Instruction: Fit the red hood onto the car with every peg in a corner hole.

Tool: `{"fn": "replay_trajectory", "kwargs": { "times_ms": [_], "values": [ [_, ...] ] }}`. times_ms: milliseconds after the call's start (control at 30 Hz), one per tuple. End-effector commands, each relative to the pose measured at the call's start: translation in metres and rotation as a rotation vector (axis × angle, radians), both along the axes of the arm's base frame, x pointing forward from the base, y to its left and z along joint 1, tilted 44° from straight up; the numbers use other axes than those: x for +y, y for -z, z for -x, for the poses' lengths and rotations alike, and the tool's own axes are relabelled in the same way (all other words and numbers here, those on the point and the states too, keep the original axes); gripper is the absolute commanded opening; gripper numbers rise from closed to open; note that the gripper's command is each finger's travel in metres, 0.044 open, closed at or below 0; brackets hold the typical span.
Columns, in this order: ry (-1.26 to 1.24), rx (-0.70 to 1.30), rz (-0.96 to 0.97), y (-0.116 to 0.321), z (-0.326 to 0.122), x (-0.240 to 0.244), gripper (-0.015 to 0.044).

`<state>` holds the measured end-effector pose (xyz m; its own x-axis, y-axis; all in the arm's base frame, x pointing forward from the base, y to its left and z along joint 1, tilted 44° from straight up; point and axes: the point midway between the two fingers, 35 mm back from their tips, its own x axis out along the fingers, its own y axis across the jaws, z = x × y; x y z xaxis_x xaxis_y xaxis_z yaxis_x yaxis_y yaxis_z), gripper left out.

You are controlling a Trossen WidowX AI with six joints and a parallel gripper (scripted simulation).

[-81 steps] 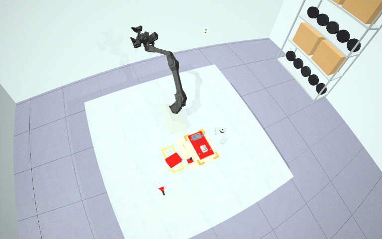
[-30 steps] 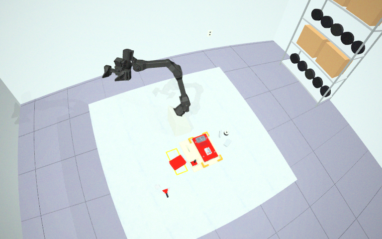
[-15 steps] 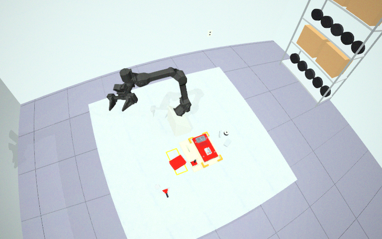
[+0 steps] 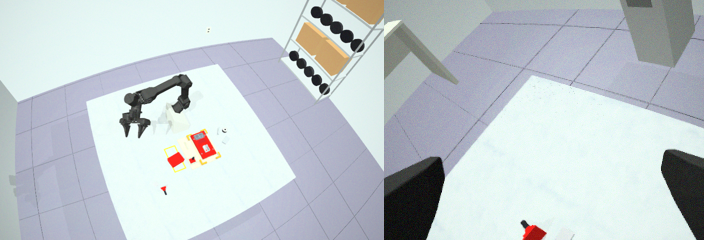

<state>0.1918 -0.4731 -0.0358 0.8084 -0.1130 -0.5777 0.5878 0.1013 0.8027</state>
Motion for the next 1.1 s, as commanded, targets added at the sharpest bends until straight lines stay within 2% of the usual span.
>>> {"fn": "replay_trajectory", "kwargs": {
  "times_ms": [0,267,500,933,1067],
  "values": [
    [-0.055,0.035,-0.109,0.011,-0.031,0.034,0.044],
    [-0.161,0.151,-0.326,0.027,-0.087,0.11,0.044],
    [-0.253,0.3,-0.497,0.038,-0.116,0.186,0.044],
    [-0.41,0.694,-0.744,0.044,-0.123,0.333,0.044],
    [-0.436,0.782,-0.775,0.046,-0.12,0.356,0.044]
  ]
}}
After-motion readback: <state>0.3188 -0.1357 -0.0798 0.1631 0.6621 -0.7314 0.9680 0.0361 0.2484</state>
